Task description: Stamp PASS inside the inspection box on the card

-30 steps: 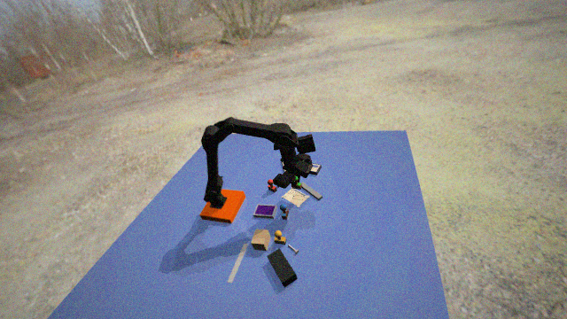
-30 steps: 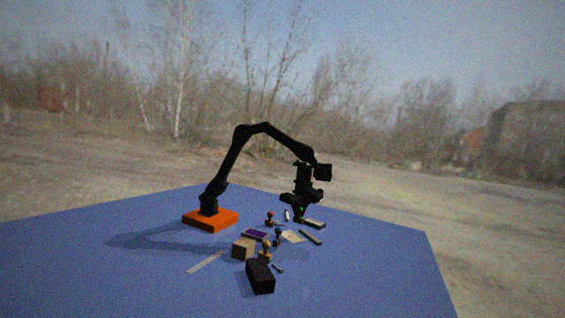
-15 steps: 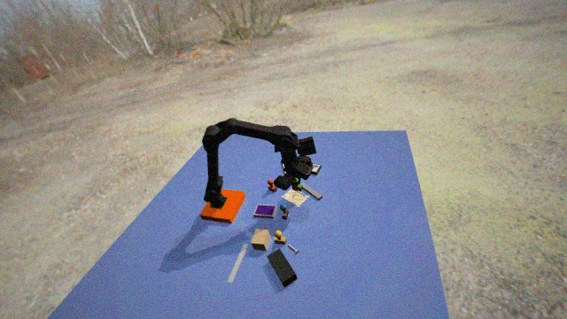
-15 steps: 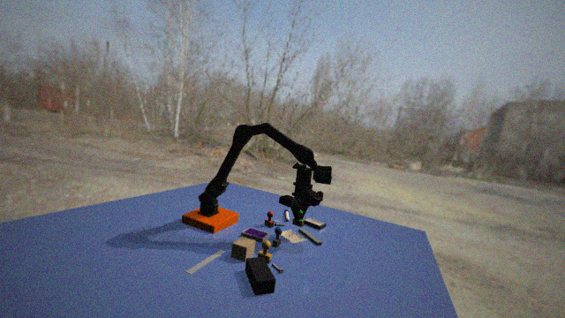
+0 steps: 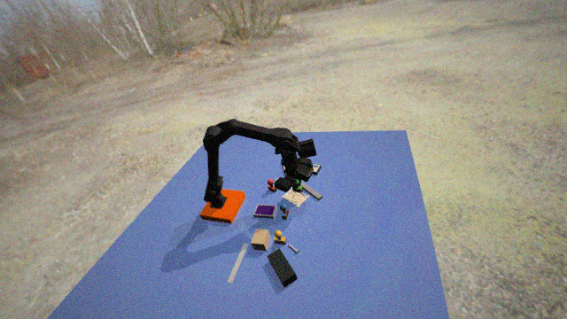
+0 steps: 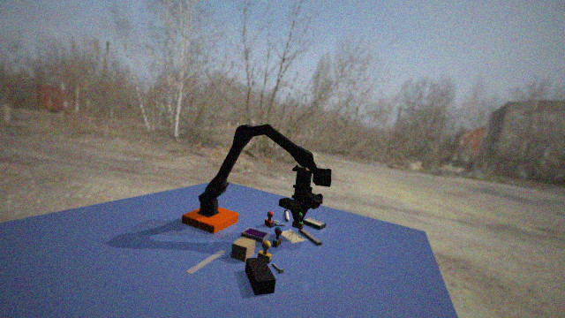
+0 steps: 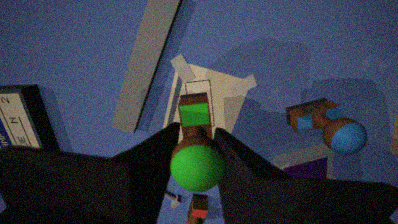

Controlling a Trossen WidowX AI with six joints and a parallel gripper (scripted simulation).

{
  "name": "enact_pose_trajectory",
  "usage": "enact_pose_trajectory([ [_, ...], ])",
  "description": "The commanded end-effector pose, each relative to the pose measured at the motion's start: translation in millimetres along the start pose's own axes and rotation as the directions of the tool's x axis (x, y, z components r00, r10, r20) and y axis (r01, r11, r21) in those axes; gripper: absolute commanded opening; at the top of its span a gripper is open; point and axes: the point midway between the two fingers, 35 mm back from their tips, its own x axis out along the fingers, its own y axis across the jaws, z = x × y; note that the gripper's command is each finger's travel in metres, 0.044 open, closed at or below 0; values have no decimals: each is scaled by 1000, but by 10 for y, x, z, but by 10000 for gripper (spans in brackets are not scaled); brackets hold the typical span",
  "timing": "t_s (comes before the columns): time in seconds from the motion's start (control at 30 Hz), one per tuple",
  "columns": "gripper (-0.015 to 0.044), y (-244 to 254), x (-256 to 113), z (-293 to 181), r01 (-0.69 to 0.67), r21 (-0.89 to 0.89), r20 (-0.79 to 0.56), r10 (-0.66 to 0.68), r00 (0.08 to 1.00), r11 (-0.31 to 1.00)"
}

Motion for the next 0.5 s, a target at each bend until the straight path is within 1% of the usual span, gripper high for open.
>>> enact_pose_trajectory([
  [0.0, 0, -19, 70, -15, 13, -6, -8, -13, 1000, 1000],
  [0.47, 0, -22, 162, -18, 13, -7, -7, -13, 1000, 1000],
])
